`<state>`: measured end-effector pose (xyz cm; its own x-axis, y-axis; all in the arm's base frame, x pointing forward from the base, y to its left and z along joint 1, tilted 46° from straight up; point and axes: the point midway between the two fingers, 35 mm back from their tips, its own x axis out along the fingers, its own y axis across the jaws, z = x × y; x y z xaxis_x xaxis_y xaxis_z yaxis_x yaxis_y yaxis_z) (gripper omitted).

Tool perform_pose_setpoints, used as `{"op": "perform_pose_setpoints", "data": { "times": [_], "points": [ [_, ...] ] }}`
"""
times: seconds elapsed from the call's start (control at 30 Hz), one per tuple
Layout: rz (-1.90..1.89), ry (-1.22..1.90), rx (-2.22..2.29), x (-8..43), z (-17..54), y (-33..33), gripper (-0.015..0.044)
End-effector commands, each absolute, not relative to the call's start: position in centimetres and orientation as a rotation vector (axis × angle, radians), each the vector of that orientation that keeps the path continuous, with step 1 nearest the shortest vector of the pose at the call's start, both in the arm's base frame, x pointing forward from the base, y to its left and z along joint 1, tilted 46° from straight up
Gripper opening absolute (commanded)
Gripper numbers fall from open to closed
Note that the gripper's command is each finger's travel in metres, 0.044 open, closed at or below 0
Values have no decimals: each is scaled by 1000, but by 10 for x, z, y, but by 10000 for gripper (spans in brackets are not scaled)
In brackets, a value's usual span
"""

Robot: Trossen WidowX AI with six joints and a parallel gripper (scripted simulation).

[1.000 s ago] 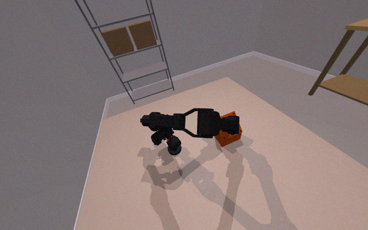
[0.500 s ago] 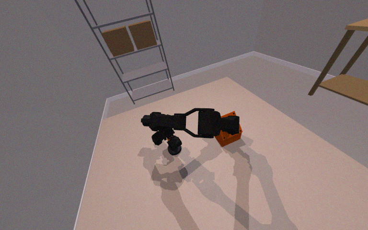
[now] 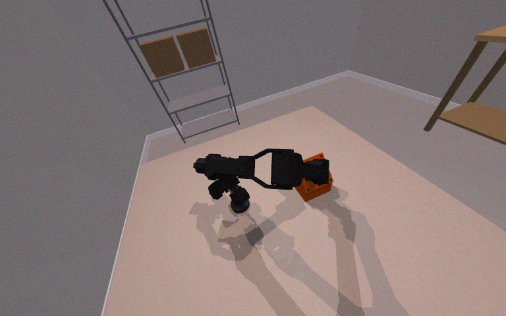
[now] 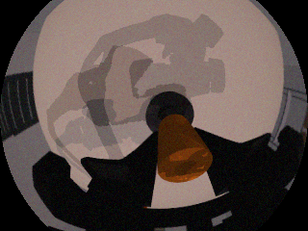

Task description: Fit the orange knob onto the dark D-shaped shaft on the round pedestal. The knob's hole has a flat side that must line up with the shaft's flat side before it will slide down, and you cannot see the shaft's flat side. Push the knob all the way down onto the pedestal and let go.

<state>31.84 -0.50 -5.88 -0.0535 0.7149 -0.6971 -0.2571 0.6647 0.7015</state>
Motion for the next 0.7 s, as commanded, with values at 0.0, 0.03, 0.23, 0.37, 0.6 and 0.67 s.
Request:
{"op": "perform_pose_setpoints", "data": {
  "times": [0.0, 0.03, 0.23, 0.37, 0.6, 0.67],
  "points": [
    [830, 1405, 407, 323, -57, -6, 0],
    [830, 1405, 407, 323, -57, -6, 0],
    [830, 1405, 407, 322, -57, -6, 0],
    [830, 1405, 408, 321, -57, -5, 0],
    [830, 1406, 408, 318, -57, -5, 0],
    [830, 1406, 408, 317, -57, -5, 0]
  ]
}}
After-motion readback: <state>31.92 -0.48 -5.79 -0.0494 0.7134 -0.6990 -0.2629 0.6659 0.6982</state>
